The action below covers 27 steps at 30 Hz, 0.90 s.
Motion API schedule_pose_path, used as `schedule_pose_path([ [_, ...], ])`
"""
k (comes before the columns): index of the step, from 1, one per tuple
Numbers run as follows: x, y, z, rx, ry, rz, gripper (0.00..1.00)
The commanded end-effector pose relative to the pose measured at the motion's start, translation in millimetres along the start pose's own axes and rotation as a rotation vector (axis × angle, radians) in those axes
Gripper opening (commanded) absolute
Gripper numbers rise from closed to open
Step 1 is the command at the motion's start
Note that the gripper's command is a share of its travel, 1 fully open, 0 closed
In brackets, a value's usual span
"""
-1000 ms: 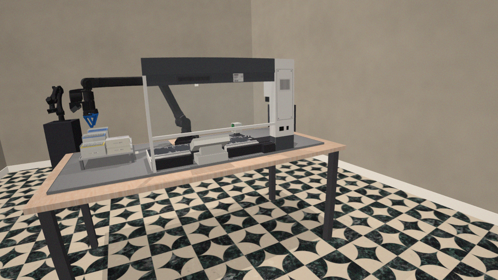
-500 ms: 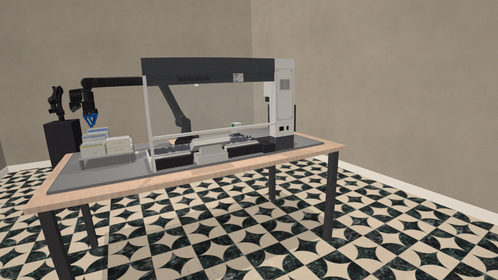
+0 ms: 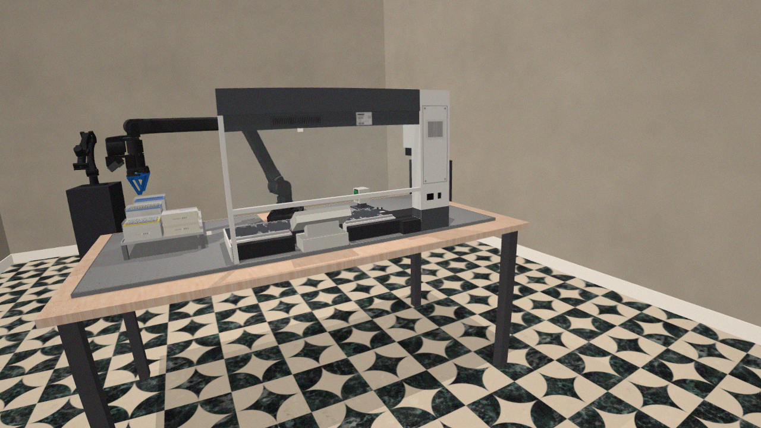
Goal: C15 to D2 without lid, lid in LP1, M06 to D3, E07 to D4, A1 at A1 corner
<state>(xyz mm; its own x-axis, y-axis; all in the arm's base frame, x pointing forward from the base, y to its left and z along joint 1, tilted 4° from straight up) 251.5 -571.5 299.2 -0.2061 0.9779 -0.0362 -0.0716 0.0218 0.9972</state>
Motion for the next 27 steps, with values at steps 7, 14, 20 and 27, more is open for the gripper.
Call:
schedule_pose_path([
  [7,2.7,26.7,-8.6,-0.014,0.016,-0.061,1.00],
  [14,5.6,26.0,-43.4,-0.011,0.016,-0.061,1.00],
  [20,6.9,21.5,-73.3,-0.008,0.015,-0.054,1.00],
  [27,10.4,25.1,-98.0,-0.005,0.016,-0.058,1.00],
])
Point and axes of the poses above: the point where the finger pads meet when closed, its own y axis back along the fingers, its own z axis across the jaws, x = y × z, the point moved 7 cm from there along y, back along the fingers, and after that the axes turned 5 degrees about y, right-handed, at the moved point
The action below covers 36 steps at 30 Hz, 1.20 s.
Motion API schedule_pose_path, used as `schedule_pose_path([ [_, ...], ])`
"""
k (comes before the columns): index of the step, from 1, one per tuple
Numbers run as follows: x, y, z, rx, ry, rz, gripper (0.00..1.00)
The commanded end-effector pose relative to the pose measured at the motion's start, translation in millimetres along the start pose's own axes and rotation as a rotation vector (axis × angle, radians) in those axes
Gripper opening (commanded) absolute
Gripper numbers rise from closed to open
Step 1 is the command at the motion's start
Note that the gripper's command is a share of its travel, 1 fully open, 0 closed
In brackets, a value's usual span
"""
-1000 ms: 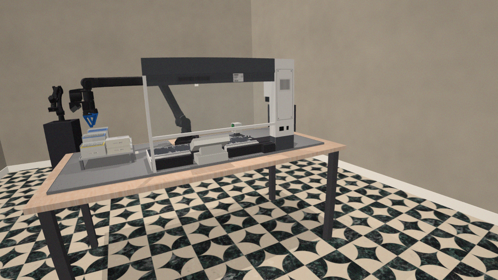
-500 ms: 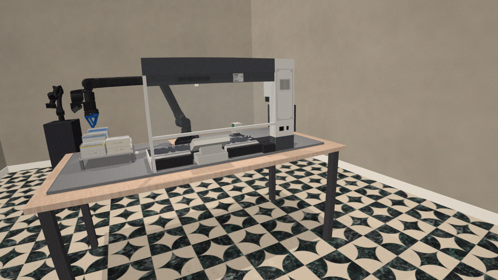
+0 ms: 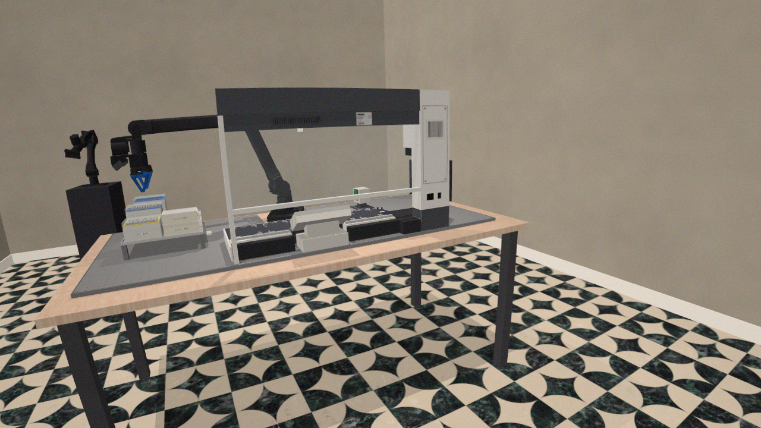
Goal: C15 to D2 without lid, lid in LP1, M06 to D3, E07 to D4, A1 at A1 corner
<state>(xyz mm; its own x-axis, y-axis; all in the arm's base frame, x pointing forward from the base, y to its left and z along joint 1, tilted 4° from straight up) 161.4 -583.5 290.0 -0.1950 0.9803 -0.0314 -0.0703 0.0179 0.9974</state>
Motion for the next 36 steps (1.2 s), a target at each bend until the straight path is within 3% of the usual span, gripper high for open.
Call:
schedule_pose_path([
  [1,3.6,27.9,-12.0,-0.006,0.027,-0.062,1.00],
  [12,7.2,25.9,-66.7,0.000,0.027,-0.059,1.00],
  [14,7.2,25.9,-66.7,0.000,0.027,-0.059,1.00],
  [15,-1.0,26.9,-72.1,0.001,0.027,-0.065,1.00],
  [22,1.1,6.8,-108.8,0.000,0.025,-0.028,1.00],
  [26,-1.7,17.6,-128.9,0.004,0.027,-0.052,1.00],
  [36,3.7,25.1,-121.2,0.007,0.028,-0.058,1.00],
])
Point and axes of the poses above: the point where the finger pads meet when closed, its own y axis back along the fingers, its own z axis across the jaws, x = y × z, the point moved 7 cm from there along y, back along the fingers, and after that the axes turned 5 degrees about y, right-handed, at the moved point
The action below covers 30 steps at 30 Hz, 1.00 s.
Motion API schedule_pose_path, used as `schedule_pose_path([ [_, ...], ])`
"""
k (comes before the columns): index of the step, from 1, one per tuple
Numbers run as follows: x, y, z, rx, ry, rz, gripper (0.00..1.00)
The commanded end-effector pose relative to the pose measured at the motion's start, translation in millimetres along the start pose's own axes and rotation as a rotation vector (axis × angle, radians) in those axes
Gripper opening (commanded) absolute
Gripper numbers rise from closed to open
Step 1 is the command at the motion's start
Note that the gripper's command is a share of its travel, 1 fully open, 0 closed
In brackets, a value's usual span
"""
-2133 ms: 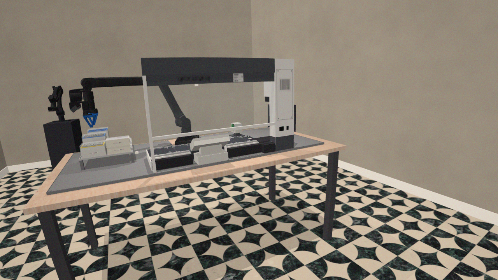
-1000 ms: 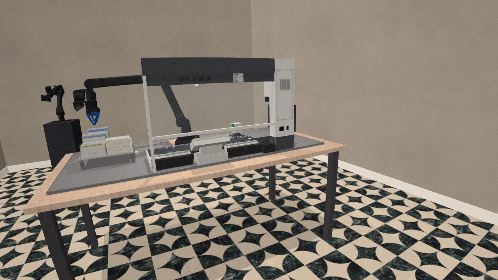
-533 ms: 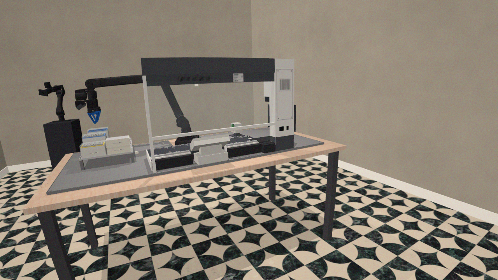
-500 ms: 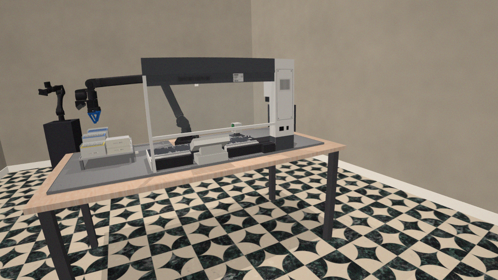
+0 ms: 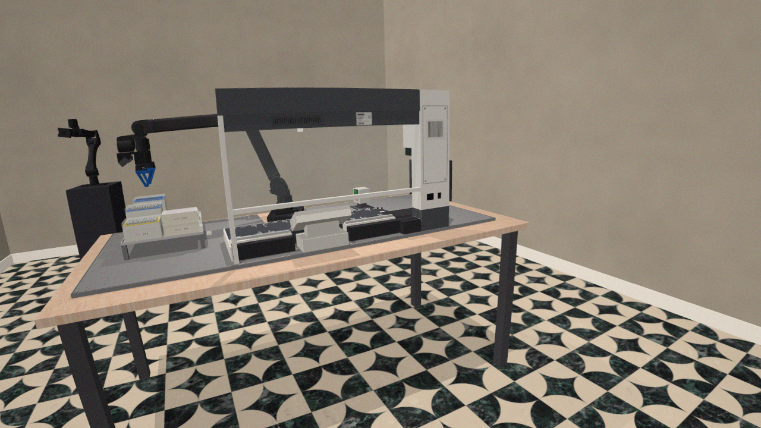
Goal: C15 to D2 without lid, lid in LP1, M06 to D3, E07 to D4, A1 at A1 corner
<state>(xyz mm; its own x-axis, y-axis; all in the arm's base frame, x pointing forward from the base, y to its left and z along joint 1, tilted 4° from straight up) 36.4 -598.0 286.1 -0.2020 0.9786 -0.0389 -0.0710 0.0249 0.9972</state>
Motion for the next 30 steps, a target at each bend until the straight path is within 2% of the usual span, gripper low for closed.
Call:
schedule_pose_path([
  [1,-6.7,20.4,4.1,0.006,0.021,-0.051,1.00],
  [26,-6.6,20.4,4.1,0.006,0.021,-0.051,1.00],
  [27,-3.8,3.8,15.5,0.000,0.037,-0.025,1.00],
  [29,-3.8,3.8,15.5,0.000,0.037,-0.025,1.00],
  [30,2.3,21.4,22.0,0.003,0.022,-0.055,1.00],
])
Point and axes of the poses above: the point where the finger pads meet when closed, its own y axis back along the fingers, its own z axis across the jaws, x = y × z, the point moved 7 cm from there along y, back along the fingers, and after that the axes turned 5 degrees about y, right-handed, at the moved point
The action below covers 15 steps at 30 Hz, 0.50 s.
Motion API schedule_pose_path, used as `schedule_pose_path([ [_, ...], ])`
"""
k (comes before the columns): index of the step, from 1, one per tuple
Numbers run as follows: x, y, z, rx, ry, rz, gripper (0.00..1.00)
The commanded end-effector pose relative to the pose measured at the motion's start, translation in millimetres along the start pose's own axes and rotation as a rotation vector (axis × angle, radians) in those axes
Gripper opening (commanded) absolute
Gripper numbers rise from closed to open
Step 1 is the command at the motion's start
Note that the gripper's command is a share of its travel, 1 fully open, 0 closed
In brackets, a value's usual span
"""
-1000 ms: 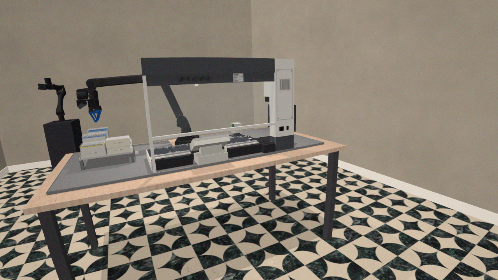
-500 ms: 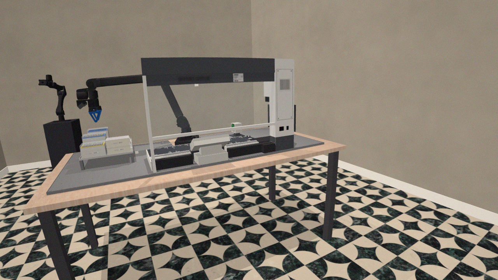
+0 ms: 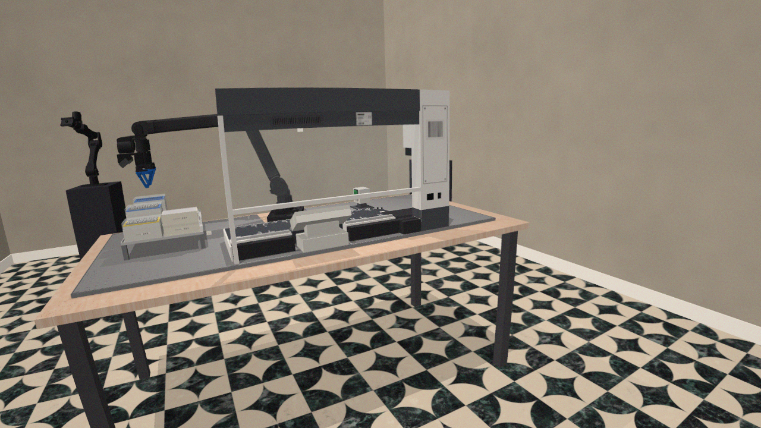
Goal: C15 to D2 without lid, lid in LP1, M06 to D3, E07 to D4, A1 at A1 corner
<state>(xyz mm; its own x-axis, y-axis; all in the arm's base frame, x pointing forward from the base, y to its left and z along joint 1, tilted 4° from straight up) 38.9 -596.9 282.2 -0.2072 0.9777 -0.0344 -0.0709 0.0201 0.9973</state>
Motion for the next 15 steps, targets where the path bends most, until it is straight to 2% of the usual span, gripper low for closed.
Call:
schedule_pose_path([
  [1,3.2,25.3,24.3,0.004,0.017,-0.060,1.00],
  [15,24.3,23.7,85.0,0.001,0.017,-0.059,1.00],
])
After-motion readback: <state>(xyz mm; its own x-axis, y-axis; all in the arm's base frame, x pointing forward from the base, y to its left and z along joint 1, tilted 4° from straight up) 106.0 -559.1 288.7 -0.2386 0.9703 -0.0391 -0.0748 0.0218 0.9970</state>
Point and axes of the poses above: the point where the finger pads meet when closed, its own y axis back along the fingers, its own z axis across the jaws, x = y × z, the point moved 7 cm from there along y, back along the fingers, and after that the axes turned 5 degrees about y, right-handed, at the moved point
